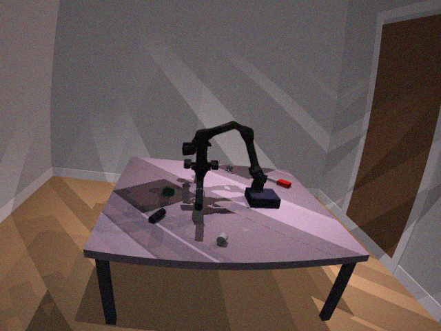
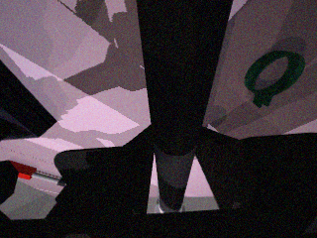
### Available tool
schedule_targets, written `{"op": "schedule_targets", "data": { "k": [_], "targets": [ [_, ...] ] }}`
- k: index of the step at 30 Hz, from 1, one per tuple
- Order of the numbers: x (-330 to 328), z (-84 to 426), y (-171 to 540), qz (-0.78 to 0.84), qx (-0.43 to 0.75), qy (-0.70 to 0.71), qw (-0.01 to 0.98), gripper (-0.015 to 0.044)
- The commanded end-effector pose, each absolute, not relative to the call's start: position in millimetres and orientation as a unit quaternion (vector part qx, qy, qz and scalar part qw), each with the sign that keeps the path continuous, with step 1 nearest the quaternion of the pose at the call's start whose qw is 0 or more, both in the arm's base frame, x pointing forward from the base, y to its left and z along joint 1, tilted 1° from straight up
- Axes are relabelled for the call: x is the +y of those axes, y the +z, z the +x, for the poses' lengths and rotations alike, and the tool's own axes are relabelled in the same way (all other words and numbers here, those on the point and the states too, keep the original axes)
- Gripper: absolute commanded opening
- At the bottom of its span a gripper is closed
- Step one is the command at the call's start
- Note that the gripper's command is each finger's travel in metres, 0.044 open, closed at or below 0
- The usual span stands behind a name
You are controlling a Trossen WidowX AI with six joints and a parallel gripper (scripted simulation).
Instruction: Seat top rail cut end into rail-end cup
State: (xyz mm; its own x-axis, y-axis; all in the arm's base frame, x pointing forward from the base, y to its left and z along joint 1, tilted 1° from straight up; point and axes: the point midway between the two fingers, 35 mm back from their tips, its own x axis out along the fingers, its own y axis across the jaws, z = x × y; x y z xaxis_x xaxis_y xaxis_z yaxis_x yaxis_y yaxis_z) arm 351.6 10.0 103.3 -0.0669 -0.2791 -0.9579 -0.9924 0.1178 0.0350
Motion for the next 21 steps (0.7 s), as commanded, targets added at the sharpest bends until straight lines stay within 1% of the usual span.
{"op": "schedule_targets", "data": {
  "k": [1,21],
  "targets": [
    [8.6,351.4,104.2,-0.526,0.606,0.406,0.438,0.0],
    [5.5,350.5,104.3,-0.525,0.606,0.406,0.438,0.0]
  ]
}}
